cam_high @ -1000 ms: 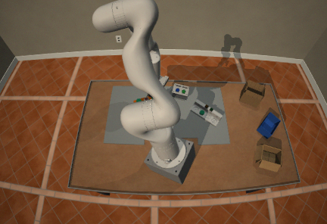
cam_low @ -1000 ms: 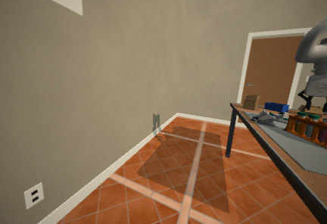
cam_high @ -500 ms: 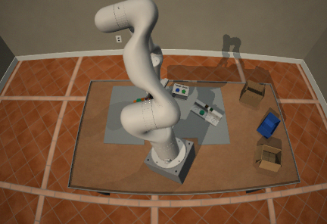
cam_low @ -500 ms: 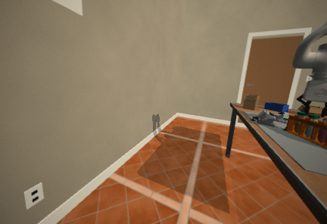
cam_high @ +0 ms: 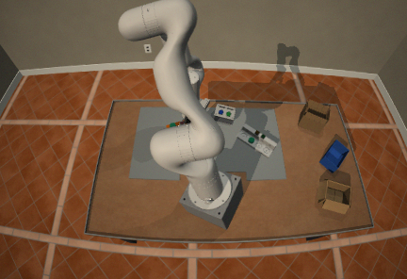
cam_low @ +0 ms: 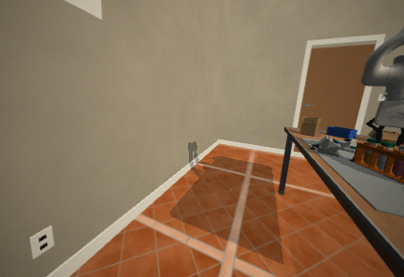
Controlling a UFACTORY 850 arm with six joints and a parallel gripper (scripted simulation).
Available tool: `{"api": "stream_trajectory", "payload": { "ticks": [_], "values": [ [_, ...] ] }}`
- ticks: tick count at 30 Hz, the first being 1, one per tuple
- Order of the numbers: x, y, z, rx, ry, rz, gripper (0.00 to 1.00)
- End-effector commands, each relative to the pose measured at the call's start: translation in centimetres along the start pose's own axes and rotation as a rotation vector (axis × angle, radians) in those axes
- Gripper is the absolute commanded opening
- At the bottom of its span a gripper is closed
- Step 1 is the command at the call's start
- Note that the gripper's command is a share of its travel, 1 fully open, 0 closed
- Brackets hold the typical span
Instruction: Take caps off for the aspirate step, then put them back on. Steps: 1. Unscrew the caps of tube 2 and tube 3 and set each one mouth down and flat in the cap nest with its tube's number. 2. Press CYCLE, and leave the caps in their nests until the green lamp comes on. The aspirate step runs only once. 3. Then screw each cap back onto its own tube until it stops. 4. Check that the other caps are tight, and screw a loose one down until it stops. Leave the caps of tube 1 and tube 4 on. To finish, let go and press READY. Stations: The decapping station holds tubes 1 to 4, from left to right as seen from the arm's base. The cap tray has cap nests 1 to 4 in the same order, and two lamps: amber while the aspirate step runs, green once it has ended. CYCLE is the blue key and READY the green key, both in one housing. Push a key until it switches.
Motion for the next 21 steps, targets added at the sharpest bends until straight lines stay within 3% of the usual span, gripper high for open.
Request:
{"api": "stream_trajectory", "payload": {
  "ticks": [1, 13, 14, 21],
  "values": [
    [-0.06, -0.21, 0.02, -0.001, 0.0, -0.002, 0.46],
    [-0.05, -0.51, 0.02, -0.001, 0.0, -0.002, 0.46],
    [-0.05, -0.51, 0.02, -0.001, 0.0, -0.002, 0.0],
    [-0.05, -0.51, 0.02, -0.001, 0.0, -0.002, 0.0]
  ]
}}
Point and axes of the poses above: the point where the finger pads meet when closed, its own y axis back along the fingers, its own x axis across the jaws, z = x × y, the point moved 1 cm from there along y, back along the fingers, and after that the axes turned 7 degrees about y, right-handed, at the moved point
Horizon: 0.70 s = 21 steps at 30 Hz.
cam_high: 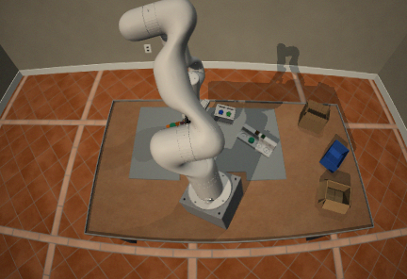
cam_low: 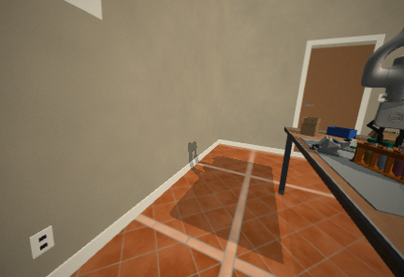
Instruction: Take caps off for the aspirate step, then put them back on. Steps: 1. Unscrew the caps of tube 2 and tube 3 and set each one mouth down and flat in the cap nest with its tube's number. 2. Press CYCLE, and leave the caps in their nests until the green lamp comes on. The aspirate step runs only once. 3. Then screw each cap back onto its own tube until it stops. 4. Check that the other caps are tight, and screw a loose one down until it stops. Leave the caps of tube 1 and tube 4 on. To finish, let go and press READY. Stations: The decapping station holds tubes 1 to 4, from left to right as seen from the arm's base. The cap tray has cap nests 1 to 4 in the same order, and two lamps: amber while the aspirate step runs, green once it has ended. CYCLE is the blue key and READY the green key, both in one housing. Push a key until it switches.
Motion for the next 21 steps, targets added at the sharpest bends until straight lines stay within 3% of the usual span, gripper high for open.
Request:
{"api": "stream_trajectory", "payload": {
  "ticks": [1, 7, 21],
  "values": [
    [-0.05, 0.01, 0.03, -0.001, 0.0, -0.001, 0.0],
    [-0.05, 0.01, 0.03, -0.001, 0.0, -0.001, 0.0],
    [-0.06, 0.04, 0.03, 0.0, 0.6, -0.001, 0.0]
  ]
}}
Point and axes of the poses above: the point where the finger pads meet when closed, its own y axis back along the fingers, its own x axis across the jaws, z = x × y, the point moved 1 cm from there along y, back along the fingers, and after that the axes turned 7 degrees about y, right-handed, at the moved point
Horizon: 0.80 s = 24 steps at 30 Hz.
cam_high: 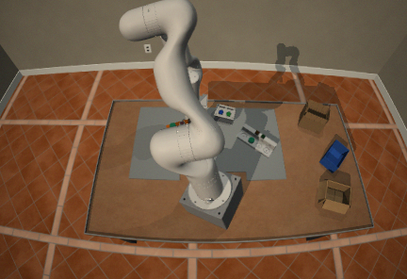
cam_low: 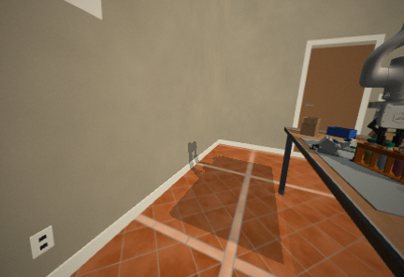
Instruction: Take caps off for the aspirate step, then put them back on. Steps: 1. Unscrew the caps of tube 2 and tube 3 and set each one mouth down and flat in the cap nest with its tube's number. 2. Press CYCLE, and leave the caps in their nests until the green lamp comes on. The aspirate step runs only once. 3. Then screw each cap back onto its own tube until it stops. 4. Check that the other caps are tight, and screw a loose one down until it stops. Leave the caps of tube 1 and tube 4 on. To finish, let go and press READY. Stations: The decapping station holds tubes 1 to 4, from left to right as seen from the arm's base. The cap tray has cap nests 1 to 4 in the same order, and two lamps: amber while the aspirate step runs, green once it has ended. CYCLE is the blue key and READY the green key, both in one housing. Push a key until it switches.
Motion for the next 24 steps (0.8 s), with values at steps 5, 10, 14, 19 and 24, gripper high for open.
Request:
{"api": "stream_trajectory", "payload": {
  "ticks": [5, 10, 14, 19, 24],
  "values": [
    [0.01, 0.05, 0.01, 0.006, 0.448, -0.024, 0.0],
    [0.01, 0.06, 0.01, 0.009, 0.695, -0.023, 0.0],
    [0.01, 0.07, 0.01, 0.011, 0.798, -0.023, 0.0],
    [0.01, 0.08, 0.01, 0.014, 1.047, -0.022, 0.0],
    [0.01, 0.09, 0.01, 0.015, 1.168, -0.022, 0.0]
  ]
}}
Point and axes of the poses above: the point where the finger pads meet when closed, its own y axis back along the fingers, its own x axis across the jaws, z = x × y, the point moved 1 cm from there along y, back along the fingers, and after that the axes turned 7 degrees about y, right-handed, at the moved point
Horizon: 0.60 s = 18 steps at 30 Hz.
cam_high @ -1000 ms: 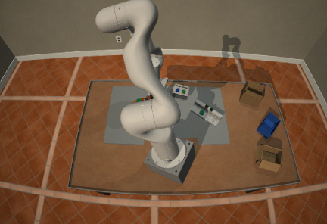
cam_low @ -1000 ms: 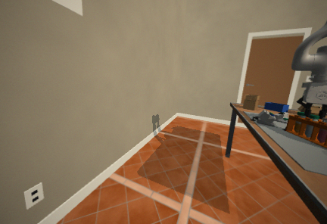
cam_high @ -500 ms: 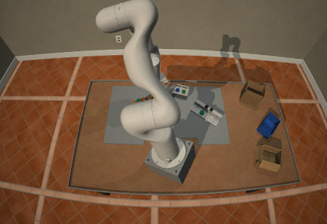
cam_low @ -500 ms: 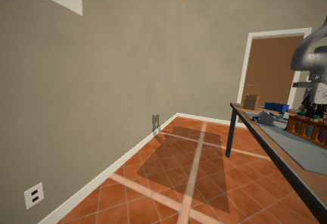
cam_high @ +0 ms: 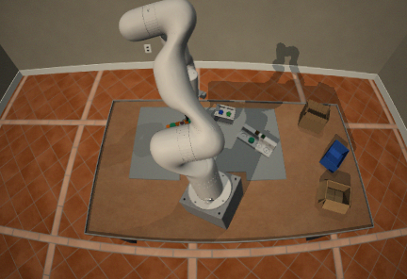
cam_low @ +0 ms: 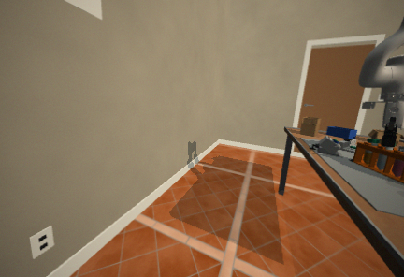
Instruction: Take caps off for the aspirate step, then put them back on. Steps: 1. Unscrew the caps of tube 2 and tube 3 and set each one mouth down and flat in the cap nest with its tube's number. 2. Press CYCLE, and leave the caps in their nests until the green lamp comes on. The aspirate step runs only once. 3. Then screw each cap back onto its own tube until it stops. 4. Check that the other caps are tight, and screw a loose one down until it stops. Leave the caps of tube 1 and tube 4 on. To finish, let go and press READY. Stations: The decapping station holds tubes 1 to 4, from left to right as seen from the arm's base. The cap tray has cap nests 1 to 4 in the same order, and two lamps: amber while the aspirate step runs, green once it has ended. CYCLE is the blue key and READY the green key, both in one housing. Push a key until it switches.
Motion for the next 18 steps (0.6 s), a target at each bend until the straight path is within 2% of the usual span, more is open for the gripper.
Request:
{"api": "stream_trajectory", "payload": {
  "ticks": [1, 8, 9, 18],
  "values": [
    [0.06, 0.01, 0.07, 0.058, 0.112, -0.044, 0.0],
    [0.06, 0.01, 0.07, 0.058, 0.112, -0.044, 0.0],
    [0.06, 0.01, 0.07, 0.058, 0.112, -0.044, 0.46],
    [0.06, 0.01, 0.07, 0.058, 0.112, -0.044, 0.46]
  ]
}}
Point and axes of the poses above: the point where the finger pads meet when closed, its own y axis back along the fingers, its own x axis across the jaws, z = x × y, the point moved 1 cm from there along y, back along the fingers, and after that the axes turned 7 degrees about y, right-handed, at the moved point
